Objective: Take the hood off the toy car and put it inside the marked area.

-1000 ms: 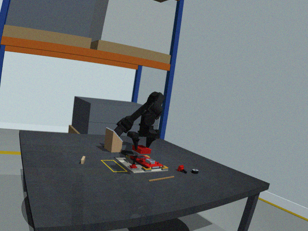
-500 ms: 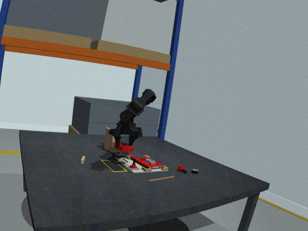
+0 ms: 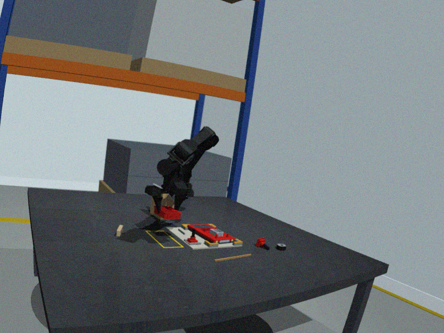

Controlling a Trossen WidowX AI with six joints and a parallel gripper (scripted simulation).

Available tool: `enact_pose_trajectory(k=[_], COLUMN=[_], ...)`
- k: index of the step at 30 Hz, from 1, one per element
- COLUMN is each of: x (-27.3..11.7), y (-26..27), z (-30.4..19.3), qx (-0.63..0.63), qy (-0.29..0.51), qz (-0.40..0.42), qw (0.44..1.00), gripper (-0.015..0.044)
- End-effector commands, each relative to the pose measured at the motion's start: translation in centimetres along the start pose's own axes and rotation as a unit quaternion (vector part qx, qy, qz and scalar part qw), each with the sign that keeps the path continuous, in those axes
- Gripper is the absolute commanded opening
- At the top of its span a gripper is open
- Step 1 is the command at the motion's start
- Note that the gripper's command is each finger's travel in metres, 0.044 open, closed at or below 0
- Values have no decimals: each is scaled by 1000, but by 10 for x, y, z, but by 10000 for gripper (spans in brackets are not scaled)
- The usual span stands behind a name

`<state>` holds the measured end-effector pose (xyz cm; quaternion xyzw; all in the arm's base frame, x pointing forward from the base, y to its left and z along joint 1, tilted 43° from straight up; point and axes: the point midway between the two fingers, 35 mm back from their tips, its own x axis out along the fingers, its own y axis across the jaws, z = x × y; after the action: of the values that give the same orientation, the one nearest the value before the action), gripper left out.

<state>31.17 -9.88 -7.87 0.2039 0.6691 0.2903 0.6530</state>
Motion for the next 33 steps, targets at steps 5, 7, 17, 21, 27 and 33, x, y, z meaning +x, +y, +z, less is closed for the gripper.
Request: enact_pose_trajectory(k=[5, 7, 17, 21, 27, 33], x=[9, 11, 20, 23, 28, 34], y=[-2, -2, -2, -2, -2, -2], z=[-2, -2, -1, -1, -1, -1], qx=[-1, -1, -1, -1, -1, -1], qy=[4, 4, 4, 4, 4, 4], qz=[2, 2, 2, 2, 2, 2], qw=[1000, 1000, 1000, 1000, 1000, 1000], gripper=[0, 0, 0, 0, 0, 0])
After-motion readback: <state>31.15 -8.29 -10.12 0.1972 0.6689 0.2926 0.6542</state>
